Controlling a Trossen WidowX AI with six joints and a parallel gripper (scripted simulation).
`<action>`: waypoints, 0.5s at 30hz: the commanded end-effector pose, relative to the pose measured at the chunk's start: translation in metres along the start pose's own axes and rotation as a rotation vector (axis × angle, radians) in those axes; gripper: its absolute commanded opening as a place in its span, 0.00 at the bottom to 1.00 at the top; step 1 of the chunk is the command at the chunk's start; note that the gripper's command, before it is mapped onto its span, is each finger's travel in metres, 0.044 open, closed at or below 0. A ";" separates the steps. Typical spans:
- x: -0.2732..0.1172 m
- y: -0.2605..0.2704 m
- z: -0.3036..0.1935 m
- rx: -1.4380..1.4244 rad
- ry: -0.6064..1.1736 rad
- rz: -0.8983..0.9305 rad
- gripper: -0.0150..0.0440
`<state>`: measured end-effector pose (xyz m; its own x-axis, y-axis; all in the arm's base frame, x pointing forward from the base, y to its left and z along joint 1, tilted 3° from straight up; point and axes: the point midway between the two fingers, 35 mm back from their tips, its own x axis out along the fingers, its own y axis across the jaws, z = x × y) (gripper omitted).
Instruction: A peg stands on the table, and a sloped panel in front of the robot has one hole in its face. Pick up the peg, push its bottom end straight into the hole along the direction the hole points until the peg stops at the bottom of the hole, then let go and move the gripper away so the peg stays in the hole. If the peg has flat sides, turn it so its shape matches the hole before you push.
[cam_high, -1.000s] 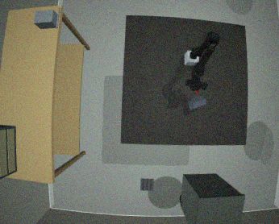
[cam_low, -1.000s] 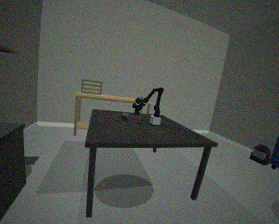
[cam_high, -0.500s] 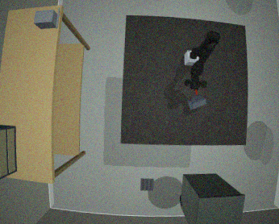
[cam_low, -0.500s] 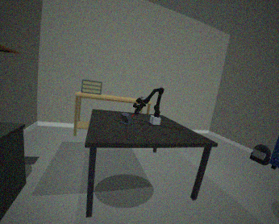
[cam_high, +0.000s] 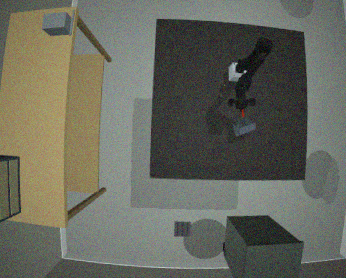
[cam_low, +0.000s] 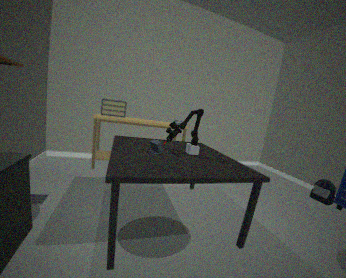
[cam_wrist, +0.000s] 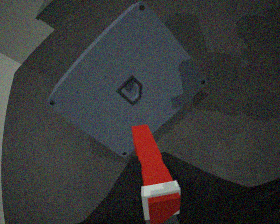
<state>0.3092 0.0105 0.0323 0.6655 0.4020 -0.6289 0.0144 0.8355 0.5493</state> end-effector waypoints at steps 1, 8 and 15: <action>-0.002 -0.001 -0.002 -0.037 -0.009 0.010 0.25; -0.006 -0.003 -0.003 -0.107 -0.035 0.017 0.25; -0.010 -0.005 -0.003 -0.177 -0.060 0.022 0.25</action>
<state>0.3027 0.0038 0.0342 0.7038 0.3978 -0.5885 -0.1048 0.8776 0.4678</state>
